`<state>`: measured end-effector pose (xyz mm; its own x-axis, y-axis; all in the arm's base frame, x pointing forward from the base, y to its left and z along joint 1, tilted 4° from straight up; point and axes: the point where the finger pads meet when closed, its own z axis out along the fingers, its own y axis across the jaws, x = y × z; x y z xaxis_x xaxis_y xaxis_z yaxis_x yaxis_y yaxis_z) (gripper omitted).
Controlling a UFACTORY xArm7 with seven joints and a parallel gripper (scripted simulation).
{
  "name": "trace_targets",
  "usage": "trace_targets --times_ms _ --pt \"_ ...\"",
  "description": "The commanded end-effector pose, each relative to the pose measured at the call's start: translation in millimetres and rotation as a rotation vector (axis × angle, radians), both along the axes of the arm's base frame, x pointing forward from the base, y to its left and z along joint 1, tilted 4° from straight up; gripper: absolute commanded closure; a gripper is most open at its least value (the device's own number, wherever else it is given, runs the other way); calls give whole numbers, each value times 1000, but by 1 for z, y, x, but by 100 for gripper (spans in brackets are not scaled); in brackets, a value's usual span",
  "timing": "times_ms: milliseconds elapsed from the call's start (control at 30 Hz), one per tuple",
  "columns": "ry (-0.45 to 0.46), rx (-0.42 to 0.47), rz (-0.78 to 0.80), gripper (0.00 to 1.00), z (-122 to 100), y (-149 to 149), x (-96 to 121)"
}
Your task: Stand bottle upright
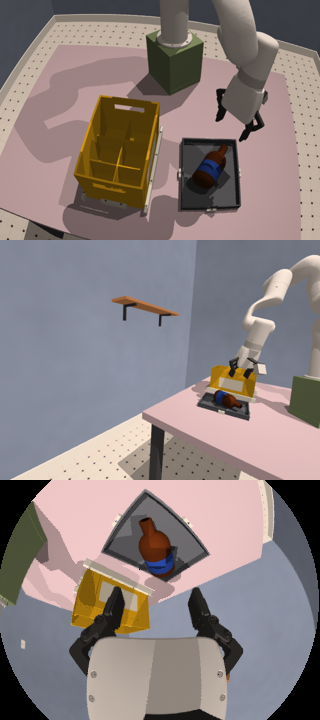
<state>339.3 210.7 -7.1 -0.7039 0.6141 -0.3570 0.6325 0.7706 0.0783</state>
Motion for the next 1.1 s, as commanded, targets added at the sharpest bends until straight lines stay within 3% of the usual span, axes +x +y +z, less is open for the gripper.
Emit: trace_targets --times_ms 0,1067 --pt "63 7 43 0 1 1 -1" --pt "293 61 257 0 3 3 -9"
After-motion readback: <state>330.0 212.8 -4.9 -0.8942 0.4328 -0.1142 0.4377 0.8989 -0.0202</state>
